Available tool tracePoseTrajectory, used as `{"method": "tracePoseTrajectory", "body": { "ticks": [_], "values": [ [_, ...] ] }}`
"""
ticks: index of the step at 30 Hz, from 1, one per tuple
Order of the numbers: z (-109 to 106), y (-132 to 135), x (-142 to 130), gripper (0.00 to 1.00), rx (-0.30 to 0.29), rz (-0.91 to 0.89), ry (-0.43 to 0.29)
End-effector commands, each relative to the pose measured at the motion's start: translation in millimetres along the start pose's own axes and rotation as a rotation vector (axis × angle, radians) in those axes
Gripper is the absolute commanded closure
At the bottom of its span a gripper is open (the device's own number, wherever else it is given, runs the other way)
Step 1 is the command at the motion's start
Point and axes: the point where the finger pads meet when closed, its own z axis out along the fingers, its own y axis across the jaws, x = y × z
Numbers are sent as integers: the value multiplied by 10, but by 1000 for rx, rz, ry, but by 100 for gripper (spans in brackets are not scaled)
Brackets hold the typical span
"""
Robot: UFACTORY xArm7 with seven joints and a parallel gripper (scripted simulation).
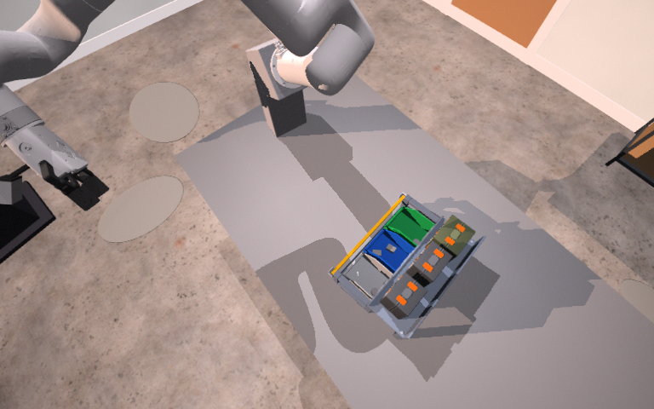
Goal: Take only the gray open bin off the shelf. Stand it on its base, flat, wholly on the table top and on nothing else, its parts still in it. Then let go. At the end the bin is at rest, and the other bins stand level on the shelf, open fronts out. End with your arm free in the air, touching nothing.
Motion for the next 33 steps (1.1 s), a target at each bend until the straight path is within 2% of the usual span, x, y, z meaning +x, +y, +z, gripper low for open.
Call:
{"method": "tracePoseTrajectory", "body": {
  "ticks": [1,17,22,33],
  "values": [
    [-19,-12,6,0,-2,-2,4],
    [-19,-12,6,0,-2,-2,4],
    [-19,-12,6,0,-257,-48,21],
    [-19,-12,6,0,-257,-48,21]
  ]
}}
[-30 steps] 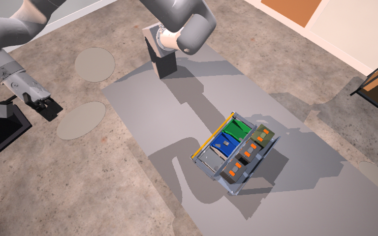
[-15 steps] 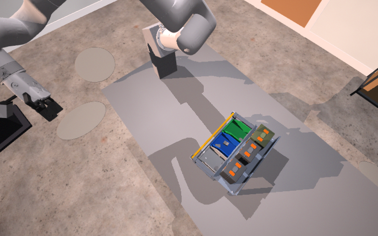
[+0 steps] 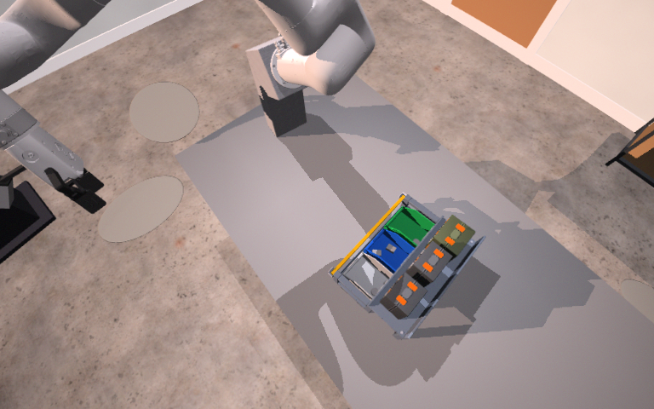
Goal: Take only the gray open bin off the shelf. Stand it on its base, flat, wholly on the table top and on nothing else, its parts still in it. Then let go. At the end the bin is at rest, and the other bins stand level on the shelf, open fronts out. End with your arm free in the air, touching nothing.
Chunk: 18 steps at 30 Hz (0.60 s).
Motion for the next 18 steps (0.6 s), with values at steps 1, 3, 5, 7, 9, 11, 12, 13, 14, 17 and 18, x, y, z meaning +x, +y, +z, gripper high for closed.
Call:
{"method": "tracePoseTrajectory", "body": {
  "ticks": [1,3,5,7,9,11,12,13,14,17,18],
  "values": [
    [-21,-19,12,0,-3,-4,5],
    [-22,-14,11,0,-104,-21,12],
    [-21,-20,13,0,-206,-39,19],
    [-21,-24,14,0,-257,-49,22],
    [-21,-24,14,0,-257,-49,22],
    [-21,-24,14,0,-257,-49,22],
    [-21,-24,14,0,-257,-49,22],
    [-21,-24,14,0,-257,-49,22],
    [-21,-24,14,0,-257,-49,22],
    [-21,-24,14,0,-257,-49,22],
    [-21,-24,14,0,-257,-49,22]
  ]
}}
